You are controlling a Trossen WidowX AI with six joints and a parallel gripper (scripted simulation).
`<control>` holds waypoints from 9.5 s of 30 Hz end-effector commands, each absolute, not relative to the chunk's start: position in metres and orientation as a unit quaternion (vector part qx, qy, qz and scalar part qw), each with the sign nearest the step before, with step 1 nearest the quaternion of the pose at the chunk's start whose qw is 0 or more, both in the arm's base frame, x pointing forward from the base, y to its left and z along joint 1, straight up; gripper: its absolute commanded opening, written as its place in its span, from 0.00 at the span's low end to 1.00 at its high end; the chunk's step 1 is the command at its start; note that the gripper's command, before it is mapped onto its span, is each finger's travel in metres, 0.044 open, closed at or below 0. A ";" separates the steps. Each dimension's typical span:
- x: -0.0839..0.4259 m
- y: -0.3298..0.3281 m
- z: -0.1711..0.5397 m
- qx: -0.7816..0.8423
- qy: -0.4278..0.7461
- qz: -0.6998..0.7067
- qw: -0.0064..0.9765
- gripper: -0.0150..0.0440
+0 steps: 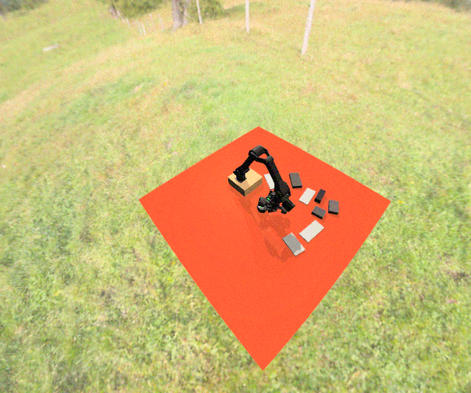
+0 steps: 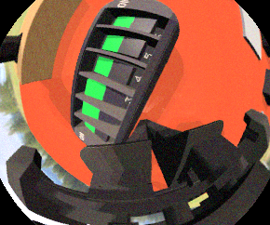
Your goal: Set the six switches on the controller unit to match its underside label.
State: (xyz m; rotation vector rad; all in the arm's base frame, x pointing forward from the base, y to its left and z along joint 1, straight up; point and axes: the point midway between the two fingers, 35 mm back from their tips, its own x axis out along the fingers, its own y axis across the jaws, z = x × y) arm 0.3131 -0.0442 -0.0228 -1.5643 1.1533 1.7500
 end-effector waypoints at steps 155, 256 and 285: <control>0.259 0.021 0.039 -0.526 0.507 0.481 0.484 0.82; 0.260 -0.051 0.085 -0.475 0.455 0.532 0.533 0.83; 0.260 -0.075 0.091 -0.458 0.438 0.547 0.547 0.83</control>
